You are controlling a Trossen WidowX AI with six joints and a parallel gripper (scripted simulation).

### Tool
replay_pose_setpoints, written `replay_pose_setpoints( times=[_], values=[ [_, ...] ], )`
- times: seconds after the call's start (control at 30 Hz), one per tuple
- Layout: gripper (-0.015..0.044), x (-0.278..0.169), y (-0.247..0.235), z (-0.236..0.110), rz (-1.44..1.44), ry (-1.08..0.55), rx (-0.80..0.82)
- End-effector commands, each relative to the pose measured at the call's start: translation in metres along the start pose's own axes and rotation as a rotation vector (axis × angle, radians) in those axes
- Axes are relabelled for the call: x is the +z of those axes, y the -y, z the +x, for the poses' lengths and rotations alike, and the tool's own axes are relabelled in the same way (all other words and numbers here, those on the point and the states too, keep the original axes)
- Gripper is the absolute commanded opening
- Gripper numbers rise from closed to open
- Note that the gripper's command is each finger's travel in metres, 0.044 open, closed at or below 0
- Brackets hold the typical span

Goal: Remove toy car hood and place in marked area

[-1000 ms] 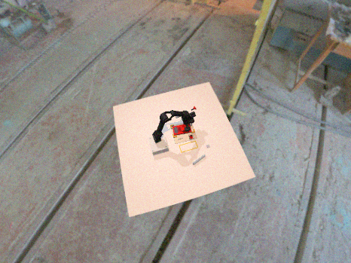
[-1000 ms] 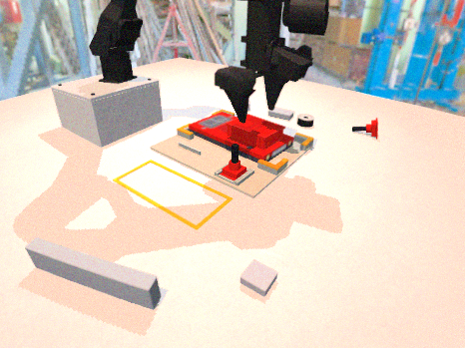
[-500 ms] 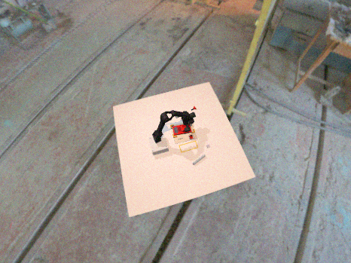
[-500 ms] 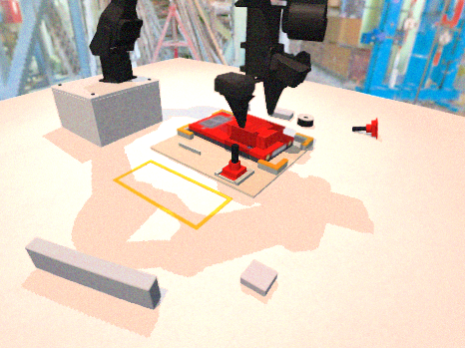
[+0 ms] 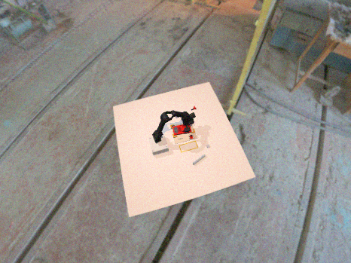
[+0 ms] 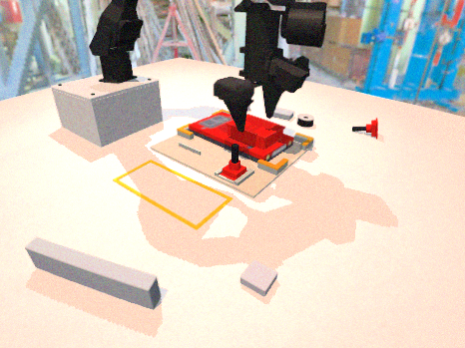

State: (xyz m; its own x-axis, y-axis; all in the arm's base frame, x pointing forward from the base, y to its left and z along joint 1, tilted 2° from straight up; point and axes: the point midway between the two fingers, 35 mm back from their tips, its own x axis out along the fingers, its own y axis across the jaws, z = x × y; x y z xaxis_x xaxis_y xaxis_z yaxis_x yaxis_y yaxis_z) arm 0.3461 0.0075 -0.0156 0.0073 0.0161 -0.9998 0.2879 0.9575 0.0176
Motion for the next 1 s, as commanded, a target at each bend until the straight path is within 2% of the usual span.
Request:
replay_pose_setpoints(
  times=[0.0,0.97],
  values=[
    [0.044,-0.001,-0.001,0.003,0.003,-0.004,0.004],
    [0.044,-0.001,-0.001,0.017,0.003,-0.004,0.004]
  ],
)
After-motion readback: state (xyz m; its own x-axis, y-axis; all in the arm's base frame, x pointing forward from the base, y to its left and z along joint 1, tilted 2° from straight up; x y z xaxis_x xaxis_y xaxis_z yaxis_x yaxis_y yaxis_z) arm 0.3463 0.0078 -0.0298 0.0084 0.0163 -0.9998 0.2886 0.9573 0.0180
